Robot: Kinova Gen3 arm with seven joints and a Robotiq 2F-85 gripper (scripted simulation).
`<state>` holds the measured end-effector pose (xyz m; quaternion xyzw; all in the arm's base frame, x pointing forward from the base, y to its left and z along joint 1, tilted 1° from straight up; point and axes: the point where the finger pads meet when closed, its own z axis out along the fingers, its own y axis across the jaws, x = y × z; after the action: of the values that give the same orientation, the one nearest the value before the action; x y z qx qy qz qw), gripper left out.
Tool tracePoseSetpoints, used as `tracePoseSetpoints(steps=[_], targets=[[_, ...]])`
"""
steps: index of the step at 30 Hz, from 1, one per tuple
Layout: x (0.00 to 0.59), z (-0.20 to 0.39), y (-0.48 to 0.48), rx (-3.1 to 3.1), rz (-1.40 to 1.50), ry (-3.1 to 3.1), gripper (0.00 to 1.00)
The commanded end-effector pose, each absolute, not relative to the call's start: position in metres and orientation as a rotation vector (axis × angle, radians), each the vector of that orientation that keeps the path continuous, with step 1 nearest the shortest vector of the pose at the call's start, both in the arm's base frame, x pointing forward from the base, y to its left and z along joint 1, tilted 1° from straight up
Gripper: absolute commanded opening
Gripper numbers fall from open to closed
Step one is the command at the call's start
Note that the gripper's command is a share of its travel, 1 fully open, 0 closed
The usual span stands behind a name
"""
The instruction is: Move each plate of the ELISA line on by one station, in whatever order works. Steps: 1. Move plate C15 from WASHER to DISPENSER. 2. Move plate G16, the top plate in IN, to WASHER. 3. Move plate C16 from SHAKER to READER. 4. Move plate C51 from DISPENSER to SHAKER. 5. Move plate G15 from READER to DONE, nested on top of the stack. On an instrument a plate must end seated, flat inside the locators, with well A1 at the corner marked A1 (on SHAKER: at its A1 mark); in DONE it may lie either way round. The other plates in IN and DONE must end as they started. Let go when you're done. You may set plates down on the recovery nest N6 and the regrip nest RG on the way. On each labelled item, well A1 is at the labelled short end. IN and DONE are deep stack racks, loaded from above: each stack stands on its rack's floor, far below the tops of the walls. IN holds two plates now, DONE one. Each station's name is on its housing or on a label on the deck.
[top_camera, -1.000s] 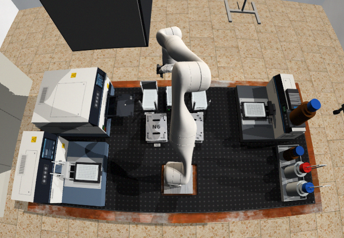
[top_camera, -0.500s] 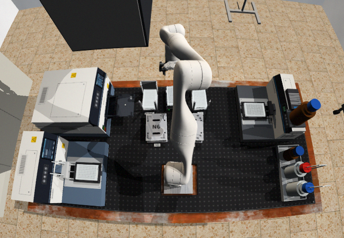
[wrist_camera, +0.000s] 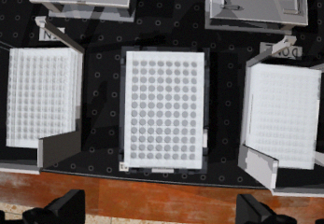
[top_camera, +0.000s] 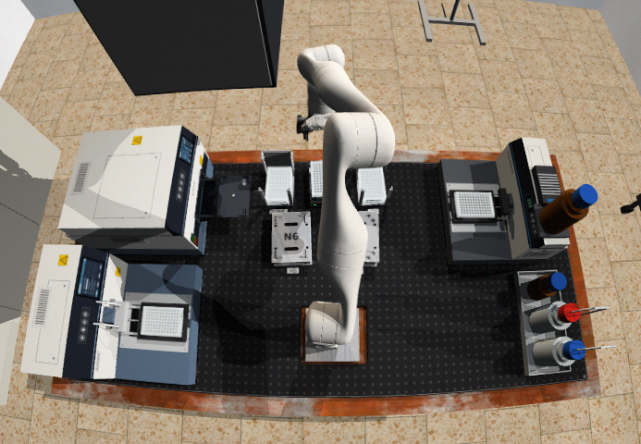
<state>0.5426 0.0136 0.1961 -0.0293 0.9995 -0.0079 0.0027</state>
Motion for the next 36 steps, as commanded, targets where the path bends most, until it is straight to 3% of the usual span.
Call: tracePoseSetpoints(steps=[1,19,36], targets=[[0.543,0.197,0.014,-0.092,-0.025,3.133,1.0],[0.543,0.197,0.014,-0.092,-0.025,3.133,1.0],[0.493,0.197,0.011,-0.092,-0.025,3.133,1.0]])
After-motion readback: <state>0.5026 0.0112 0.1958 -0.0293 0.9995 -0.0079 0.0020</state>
